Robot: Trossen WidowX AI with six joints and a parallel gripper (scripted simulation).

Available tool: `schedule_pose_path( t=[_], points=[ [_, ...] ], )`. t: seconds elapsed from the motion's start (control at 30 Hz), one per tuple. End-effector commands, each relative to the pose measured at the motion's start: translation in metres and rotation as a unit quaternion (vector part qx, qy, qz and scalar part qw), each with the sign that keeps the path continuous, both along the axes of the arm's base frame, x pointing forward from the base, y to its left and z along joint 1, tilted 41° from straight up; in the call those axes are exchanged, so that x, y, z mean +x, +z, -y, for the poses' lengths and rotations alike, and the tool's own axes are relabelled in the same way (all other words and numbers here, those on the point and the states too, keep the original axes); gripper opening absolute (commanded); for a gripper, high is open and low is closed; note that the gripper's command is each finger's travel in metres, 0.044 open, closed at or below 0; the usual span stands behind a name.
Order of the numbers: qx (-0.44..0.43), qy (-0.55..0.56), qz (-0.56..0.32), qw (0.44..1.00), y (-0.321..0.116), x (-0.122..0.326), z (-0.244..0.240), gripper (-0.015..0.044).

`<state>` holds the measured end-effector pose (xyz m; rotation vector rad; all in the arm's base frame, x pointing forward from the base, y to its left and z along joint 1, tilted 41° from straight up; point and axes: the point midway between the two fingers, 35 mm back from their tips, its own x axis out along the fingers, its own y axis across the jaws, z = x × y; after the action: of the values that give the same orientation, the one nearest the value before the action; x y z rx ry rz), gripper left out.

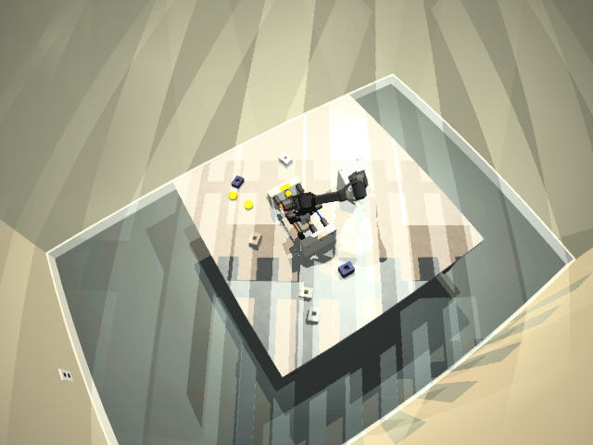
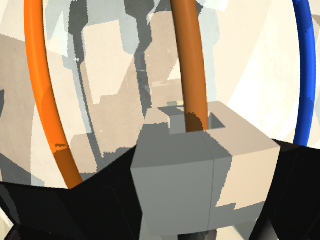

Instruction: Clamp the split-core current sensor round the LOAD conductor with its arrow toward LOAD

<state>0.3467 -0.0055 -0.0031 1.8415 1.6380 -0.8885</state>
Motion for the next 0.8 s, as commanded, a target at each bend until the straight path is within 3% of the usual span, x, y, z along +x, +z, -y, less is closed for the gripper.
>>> schedule_pose_path(
  t=[0.0, 0.27, 0.5, 0.77],
  points=[
    [0.0, 0.001, 0.0, 1.0, 0.0002, 0.0, -0.0001, 0.0266],
    [0.0, 0.001, 0.0, 1.0, 0.0002, 0.0, -0.0001, 0.0266],
    [0.0, 0.001, 0.0, 1.0, 0.0002, 0.0, -0.0001, 0.044],
    [0.0, 0.001, 0.0, 1.0, 0.0002, 0.0, -0.0001, 0.044]
  ],
)
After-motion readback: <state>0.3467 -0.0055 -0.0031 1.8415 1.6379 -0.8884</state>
